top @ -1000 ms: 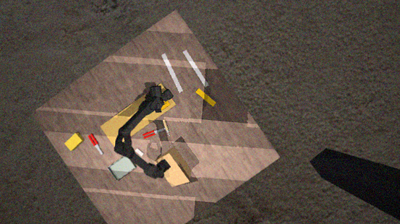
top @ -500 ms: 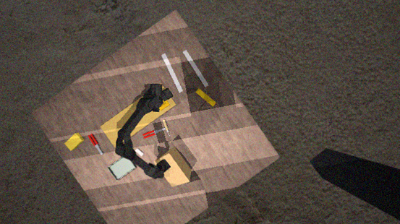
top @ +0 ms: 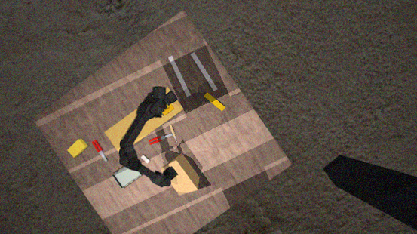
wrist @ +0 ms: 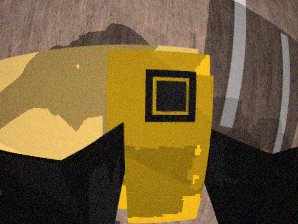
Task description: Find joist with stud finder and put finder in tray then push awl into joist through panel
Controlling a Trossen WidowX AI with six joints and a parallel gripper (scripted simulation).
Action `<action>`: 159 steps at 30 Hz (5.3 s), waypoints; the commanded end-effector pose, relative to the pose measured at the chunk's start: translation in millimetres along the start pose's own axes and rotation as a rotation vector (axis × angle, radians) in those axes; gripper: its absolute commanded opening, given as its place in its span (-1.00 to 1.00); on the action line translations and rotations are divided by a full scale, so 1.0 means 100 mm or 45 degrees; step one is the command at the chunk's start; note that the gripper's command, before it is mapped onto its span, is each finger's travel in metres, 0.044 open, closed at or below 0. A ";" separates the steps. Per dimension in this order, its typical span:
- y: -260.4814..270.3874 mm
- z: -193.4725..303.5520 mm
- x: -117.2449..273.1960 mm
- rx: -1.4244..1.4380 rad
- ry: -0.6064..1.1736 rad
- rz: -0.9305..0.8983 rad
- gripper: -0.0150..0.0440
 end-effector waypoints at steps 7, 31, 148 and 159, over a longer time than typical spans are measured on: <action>0.73 -0.30 0.02 0.228 0.016 0.016 -0.49; 2.52 -0.33 -0.10 0.747 0.051 -0.032 -0.49; 5.06 2.26 -0.51 1.890 -0.045 -0.574 -0.49; 5.06 2.30 -0.63 1.888 -0.046 -0.575 -0.49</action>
Point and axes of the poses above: the point midway between the two fingers, 35 mm back from their tips, its own x axis back along the fingers, its own y axis across the jaws, z = x × y, the point moved 3 cm from there along x, back along the fingers
